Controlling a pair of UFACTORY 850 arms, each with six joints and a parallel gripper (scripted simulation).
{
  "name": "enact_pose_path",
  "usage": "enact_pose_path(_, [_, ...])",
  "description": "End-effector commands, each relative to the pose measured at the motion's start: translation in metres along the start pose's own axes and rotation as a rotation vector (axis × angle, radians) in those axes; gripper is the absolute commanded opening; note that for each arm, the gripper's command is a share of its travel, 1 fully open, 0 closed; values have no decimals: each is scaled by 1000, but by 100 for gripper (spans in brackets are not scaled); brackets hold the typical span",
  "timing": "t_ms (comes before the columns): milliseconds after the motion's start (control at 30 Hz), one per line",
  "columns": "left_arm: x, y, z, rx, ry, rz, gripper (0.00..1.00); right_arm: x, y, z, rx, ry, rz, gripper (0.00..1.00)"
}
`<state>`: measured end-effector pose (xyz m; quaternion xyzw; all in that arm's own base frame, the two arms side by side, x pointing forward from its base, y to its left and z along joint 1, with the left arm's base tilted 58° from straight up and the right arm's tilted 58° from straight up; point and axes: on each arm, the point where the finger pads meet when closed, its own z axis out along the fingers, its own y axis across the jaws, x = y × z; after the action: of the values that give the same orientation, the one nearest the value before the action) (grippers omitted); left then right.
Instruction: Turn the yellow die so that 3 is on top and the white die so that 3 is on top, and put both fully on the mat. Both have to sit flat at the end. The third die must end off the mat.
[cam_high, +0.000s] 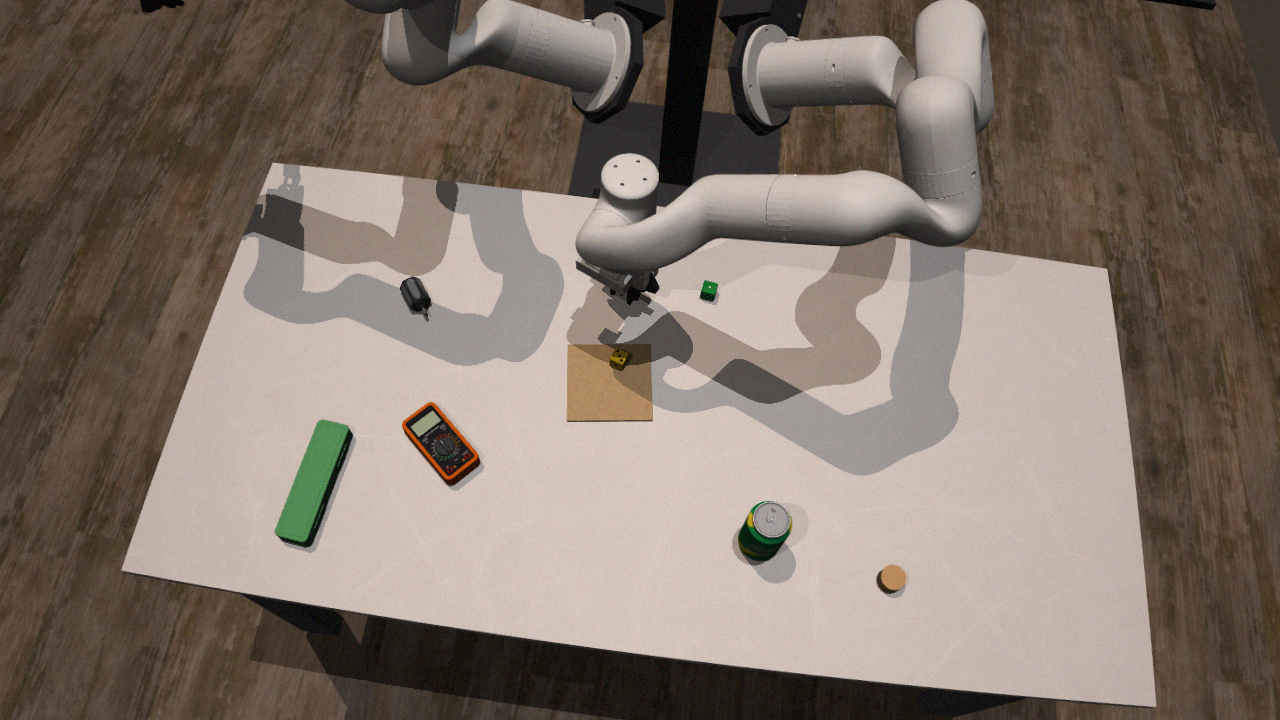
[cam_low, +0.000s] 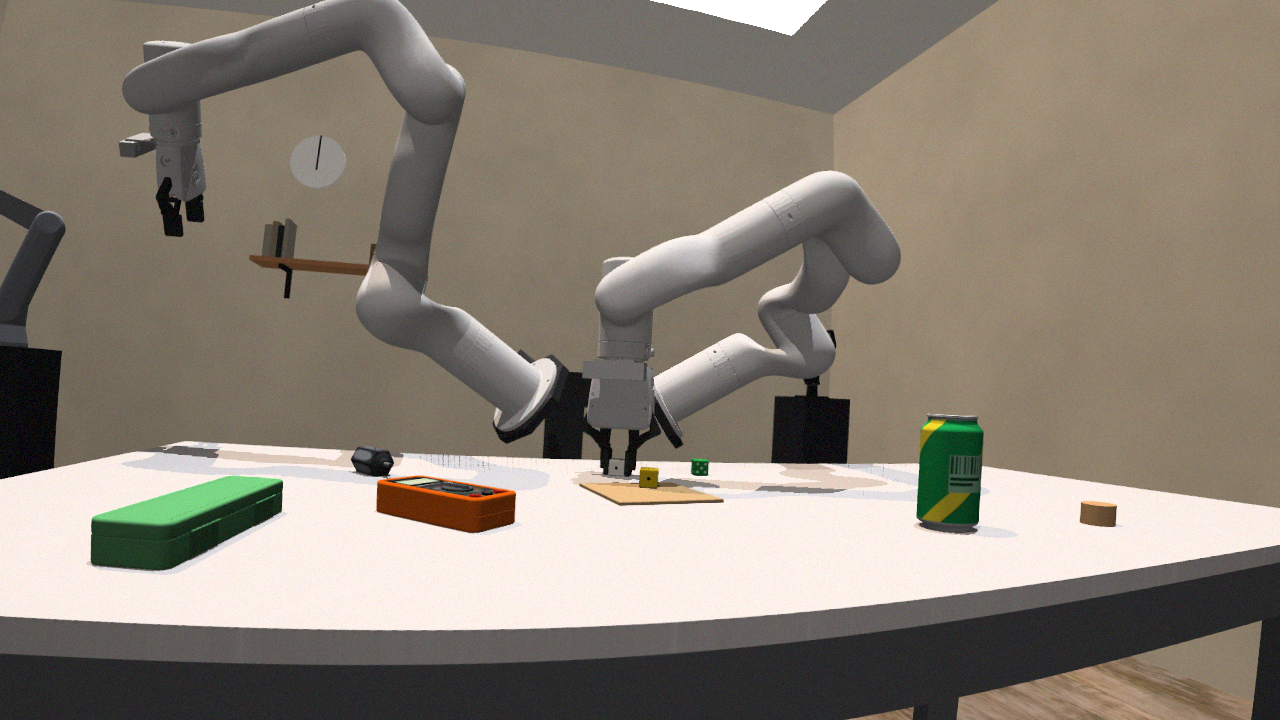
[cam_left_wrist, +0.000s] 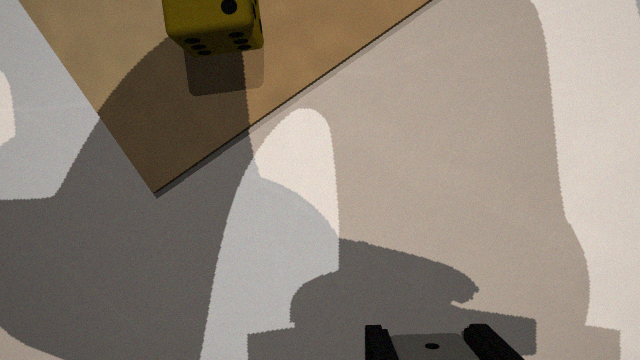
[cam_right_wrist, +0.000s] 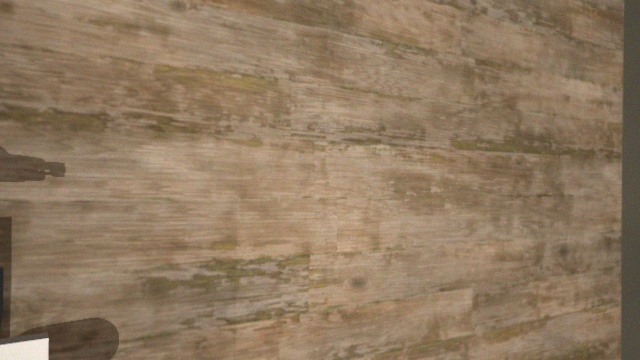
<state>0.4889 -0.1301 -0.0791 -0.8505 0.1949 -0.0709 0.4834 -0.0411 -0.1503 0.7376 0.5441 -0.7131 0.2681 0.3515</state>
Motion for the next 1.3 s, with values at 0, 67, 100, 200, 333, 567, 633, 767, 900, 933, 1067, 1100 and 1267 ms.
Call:
enact_pose_path(0, [1,0,-1,0,1,0,22,0,0,-1,0,2,0,100])
enact_pose_path(67, [1,0,-1,0,1,0,22,0,0,-1,0,2,0,100])
enact_pose_path(100, [1,0,-1,0,1,0,22,0,0,-1,0,2,0,100])
enact_pose_path(200, [1,0,-1,0,1,0,22,0,0,-1,0,2,0,100])
enact_pose_path(333, [1,0,-1,0,1,0,22,0,0,-1,0,2,0,100])
enact_pose_path(567, [1,0,-1,0,1,0,22,0,0,-1,0,2,0,100])
enact_pose_path(633, [1,0,-1,0,1,0,22,0,0,-1,0,2,0,100])
enact_pose_path(767, [1,0,-1,0,1,0,22,0,0,-1,0,2,0,100])
enact_pose_path(900, [1,0,-1,0,1,0,22,0,0,-1,0,2,0,100])
enact_pose_path(933, [1,0,-1,0,1,0,22,0,0,-1,0,2,0,100])
enact_pose_path(1067, [1,0,-1,0,1,0,22,0,0,-1,0,2,0,100])
enact_pose_path(1100, [1,0,-1,0,1,0,22,0,0,-1,0,2,0,100])
enact_pose_path(1267, [1,0,-16,0,1,0,22,0,0,-1,0,2,0,100])
